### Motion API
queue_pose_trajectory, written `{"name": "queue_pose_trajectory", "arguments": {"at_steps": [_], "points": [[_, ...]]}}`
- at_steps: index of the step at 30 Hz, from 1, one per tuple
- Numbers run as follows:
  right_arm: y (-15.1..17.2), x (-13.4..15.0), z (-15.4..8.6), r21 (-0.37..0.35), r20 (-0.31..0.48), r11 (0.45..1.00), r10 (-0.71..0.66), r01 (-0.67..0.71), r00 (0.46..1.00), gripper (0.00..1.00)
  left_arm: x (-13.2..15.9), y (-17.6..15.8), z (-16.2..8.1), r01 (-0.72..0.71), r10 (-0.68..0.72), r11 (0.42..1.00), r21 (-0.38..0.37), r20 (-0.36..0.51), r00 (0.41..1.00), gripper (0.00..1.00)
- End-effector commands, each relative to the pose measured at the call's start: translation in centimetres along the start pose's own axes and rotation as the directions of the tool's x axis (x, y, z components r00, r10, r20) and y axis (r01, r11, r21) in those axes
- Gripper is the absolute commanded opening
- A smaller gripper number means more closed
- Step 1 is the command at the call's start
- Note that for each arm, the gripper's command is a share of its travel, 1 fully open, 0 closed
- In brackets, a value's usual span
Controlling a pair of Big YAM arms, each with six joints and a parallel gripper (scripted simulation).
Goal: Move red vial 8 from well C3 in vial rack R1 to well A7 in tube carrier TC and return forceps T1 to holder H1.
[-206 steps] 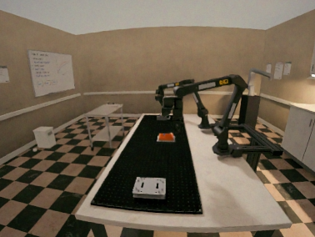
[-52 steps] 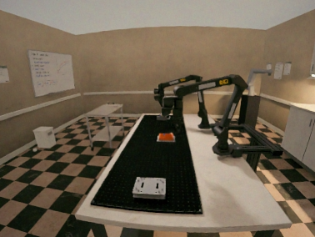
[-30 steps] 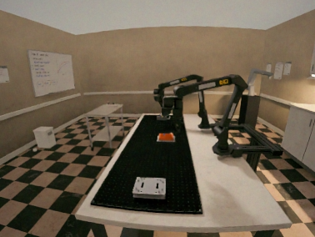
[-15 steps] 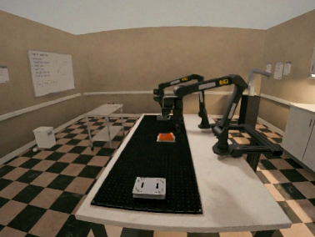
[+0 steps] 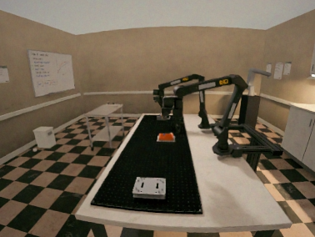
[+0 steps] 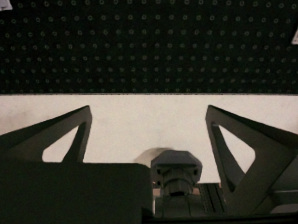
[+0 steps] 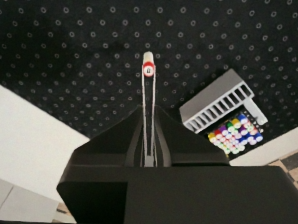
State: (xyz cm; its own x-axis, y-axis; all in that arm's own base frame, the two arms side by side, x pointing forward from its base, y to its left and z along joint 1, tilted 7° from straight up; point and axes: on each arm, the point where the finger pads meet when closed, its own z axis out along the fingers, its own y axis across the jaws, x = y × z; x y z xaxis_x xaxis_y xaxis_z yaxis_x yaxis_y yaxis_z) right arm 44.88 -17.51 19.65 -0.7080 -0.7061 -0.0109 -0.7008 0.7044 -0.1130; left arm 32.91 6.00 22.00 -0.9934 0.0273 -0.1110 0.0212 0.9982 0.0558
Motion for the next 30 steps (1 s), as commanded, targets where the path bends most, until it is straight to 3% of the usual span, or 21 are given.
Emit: {"name": "queue_pose_trajectory", "arguments": {"at_steps": [1, 6, 10, 17, 18, 24, 30], "points": [[-0.4, 0.3, 0.9, -0.004, -0.009, 1.0, 0.029, -0.029, 1.0, 0.09, -2.0, 0.5, -1.7, -0.01, 0.01, 1.0, -0.006, 0.032, 0.999, 1.0], [0.7, -0.9, -0.9, 0.027, 0.009, 1.0, 0.013, -0.013, 1.0, 0.09, -2.0, 0.5, -1.7, -0.01, 0.01, 1.0, -0.006, 0.032, 0.999, 1.0], [1.1, -1.4, 0.0, 0.013, 0.002, 1.0, 0.013, -0.013, 1.0, 0.09, -2.0, 0.5, -1.7, -0.01, 0.01, 1.0, -0.006, 0.032, 0.999, 1.0], [1.8, -1.9, -0.8, 0.027, 0.009, 1.0, 0.013, -0.013, 1.0, 0.09, -2.0, 0.5, -1.7, -0.01, 0.01, 1.0, -0.006, 0.032, 0.999, 1.0], [1.5, -1.4, 0.9, -0.004, -0.009, 1.0, 0.029, -0.029, 1.0, 0.09, -2.0, 0.5, -1.7, -0.01, 0.01, 1.0, -0.006, 0.032, 0.999, 1.0], [2.6, -2.7, -0.9, 0.028, 0.011, 1.0, 0.013, -0.014, 1.0, 0.09, -2.0, 0.5, -1.7, -0.01, 0.01, 1.0, -0.006, 0.032, 0.999, 1.0], [3.4, -3.4, -0.4, 0.017, 0.005, 1.0, 0.013, -0.013, 1.0, 0.09, -2.0, 0.5, -1.7, -0.01, 0.01, 1.0, -0.006, 0.032, 0.999, 1.0]]}}
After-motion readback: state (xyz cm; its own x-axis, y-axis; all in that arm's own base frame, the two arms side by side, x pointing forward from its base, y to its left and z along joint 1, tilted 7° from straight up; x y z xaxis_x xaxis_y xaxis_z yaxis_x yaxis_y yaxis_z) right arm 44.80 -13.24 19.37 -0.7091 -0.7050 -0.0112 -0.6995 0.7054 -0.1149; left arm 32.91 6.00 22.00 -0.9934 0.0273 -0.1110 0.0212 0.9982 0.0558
